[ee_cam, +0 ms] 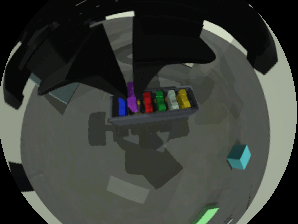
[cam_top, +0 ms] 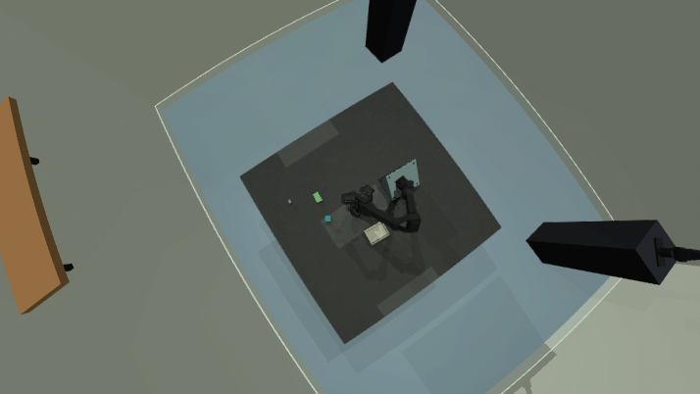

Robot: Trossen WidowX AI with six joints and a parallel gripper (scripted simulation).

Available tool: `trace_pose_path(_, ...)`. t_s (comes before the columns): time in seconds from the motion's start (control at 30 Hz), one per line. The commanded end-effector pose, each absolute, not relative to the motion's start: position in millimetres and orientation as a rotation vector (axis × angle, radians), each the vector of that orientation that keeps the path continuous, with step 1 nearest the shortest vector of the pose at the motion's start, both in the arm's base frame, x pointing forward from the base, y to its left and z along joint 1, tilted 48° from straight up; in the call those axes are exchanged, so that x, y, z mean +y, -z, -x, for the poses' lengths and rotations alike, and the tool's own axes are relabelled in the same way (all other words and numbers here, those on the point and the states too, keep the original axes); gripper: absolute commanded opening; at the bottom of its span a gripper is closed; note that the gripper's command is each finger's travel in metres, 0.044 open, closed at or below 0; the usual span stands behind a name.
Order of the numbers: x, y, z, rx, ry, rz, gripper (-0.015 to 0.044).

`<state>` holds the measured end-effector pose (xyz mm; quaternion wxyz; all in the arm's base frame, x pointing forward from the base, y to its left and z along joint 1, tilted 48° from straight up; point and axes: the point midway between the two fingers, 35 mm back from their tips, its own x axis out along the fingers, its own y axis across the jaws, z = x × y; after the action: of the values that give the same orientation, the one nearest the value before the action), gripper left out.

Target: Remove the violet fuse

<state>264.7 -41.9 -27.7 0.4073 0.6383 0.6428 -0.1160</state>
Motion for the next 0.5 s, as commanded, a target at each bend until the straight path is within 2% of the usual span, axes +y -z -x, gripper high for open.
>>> trace_pose_path(0.0, -44.0, 26.6, -264.5, 1.621, 0.293, -1.602, 0.0000)
trace_pose_path(0.47, -48.7, 21.8, -263.1, 1.621, 0.293, -1.603, 0.0000)
